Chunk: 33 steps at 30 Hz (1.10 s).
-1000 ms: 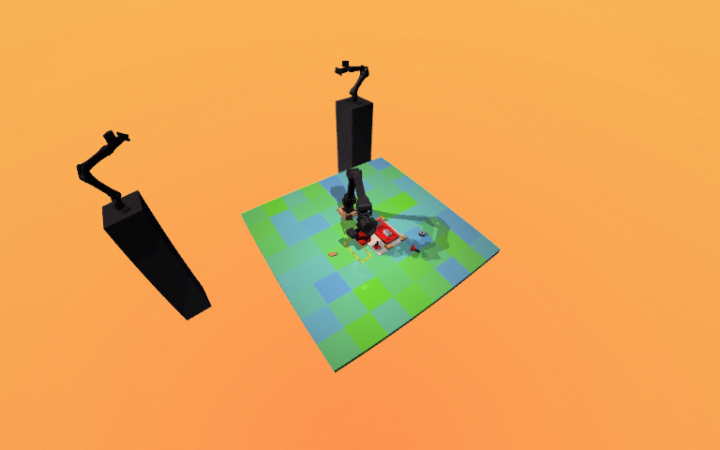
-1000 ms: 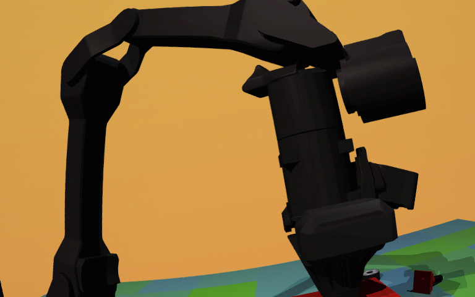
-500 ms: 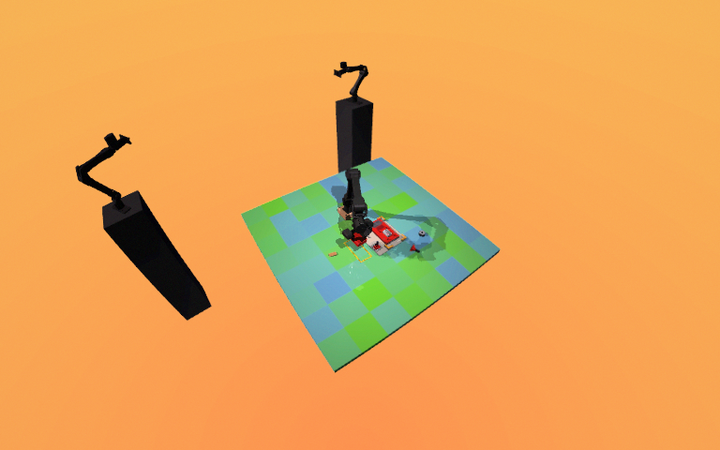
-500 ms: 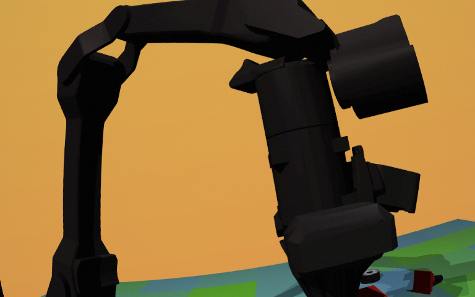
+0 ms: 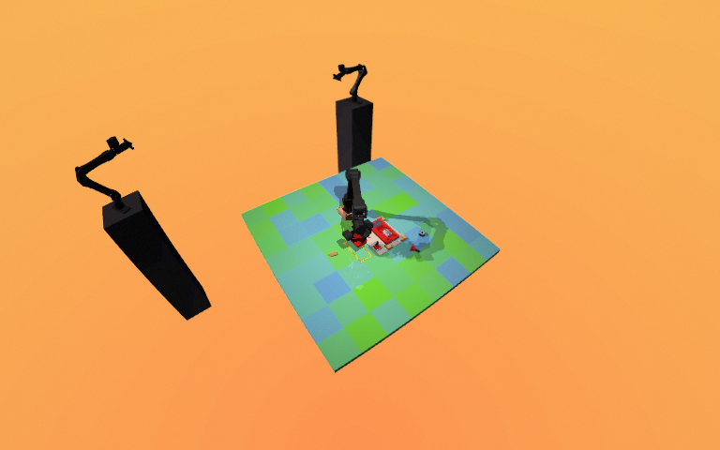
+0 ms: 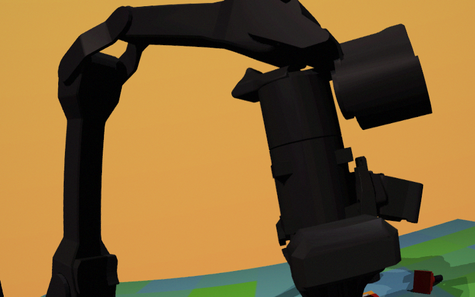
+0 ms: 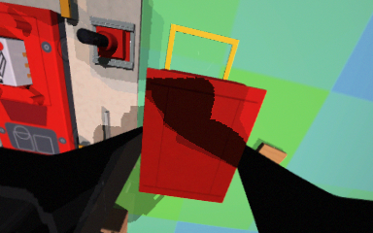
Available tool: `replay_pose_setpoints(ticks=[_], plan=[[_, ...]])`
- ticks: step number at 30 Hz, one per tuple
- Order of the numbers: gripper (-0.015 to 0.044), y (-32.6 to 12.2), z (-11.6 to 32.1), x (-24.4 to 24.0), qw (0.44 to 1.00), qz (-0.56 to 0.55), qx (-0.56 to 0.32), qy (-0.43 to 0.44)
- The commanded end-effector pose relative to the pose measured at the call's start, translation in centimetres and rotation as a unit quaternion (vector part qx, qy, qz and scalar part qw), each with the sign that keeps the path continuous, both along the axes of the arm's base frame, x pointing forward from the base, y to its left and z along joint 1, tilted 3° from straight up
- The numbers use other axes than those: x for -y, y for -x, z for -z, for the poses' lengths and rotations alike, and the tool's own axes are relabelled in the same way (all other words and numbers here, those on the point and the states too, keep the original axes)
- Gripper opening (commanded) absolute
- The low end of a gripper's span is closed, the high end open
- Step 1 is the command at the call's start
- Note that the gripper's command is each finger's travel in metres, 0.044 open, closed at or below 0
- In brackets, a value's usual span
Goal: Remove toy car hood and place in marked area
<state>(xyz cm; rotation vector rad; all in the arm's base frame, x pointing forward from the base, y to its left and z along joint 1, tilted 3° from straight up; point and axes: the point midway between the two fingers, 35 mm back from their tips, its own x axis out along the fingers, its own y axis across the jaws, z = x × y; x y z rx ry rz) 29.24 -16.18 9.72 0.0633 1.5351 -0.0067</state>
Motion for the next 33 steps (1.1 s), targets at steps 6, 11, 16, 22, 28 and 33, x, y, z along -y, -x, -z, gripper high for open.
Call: replay_pose_setpoints(ticks=[6, 11, 16, 22, 28, 33], plan=[[0.0000, 0.0, 0.6, 0.0, 1.000, -0.002, -0.001, 0.000], [0.0000, -0.1, 0.9, 0.0, 1.000, -0.002, -0.001, 0.000], [0.0000, -0.1, 1.2, 0.0, 1.000, -0.002, -0.001, 0.000], [0.0000, -0.1, 1.6, 0.0, 1.000, -0.002, -0.001, 0.000], [0.0000, -0.1, 1.9, 0.0, 1.000, -0.002, -0.001, 0.000], [0.0000, -0.2, 2.2, 0.0, 1.000, -0.002, -0.001, 0.000]])
